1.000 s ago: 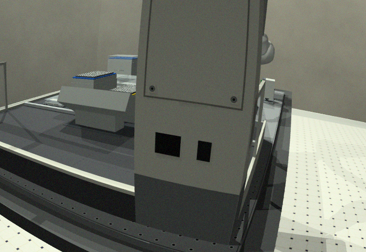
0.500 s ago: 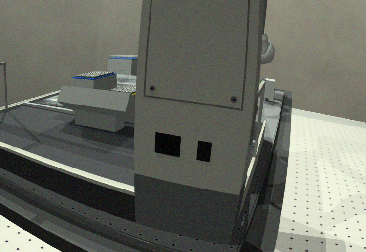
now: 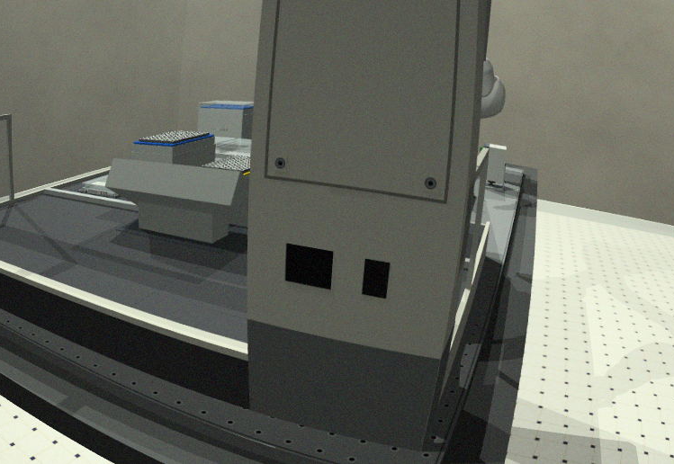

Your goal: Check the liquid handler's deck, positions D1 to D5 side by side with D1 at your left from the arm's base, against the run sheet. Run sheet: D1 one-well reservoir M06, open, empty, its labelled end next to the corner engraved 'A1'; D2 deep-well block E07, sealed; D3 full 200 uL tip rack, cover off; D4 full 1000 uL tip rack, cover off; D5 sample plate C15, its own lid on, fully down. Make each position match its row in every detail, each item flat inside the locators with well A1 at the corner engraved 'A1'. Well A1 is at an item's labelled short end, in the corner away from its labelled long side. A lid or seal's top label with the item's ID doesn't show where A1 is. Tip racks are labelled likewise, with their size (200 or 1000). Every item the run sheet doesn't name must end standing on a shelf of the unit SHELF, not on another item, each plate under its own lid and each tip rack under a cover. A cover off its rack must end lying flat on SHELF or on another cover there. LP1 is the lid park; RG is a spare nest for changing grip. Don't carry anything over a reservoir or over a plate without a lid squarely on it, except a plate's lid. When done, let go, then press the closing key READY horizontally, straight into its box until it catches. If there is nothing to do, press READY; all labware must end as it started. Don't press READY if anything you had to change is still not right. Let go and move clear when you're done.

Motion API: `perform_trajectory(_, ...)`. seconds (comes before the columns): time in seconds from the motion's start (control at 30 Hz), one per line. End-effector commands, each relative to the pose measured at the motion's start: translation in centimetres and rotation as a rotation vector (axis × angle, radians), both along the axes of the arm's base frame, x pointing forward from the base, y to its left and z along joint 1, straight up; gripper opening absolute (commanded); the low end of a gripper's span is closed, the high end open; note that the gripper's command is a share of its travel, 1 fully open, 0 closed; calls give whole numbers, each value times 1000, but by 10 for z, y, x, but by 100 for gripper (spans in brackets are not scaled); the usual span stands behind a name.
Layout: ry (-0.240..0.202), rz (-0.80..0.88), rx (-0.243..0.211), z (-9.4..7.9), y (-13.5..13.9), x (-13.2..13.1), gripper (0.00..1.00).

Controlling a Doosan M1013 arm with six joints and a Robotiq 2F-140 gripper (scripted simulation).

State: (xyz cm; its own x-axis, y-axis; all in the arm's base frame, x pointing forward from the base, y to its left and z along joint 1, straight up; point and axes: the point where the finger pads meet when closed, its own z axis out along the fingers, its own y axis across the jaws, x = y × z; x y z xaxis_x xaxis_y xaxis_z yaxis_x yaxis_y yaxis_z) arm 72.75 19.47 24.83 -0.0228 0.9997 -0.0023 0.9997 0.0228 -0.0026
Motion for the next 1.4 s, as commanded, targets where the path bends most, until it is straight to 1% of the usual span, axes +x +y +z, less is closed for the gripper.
perform_trajectory(0.0,-2,0,1,1,1,-13,10)
perform_trajectory(0.17,-2,0,1,1,2,-38,10)
perform_trajectory(0.23,-2,0,1,1,2,-38,10)
perform_trajectory(0.73,-2,0,1,1,5,-113,10)
perform_trajectory(0.8,-2,0,1,1,5,-113,10)
perform_trajectory(1.3,-1,0,1,1,8,-188,10)
perform_trajectory(1.37,-1,0,1,1,8,-188,10)
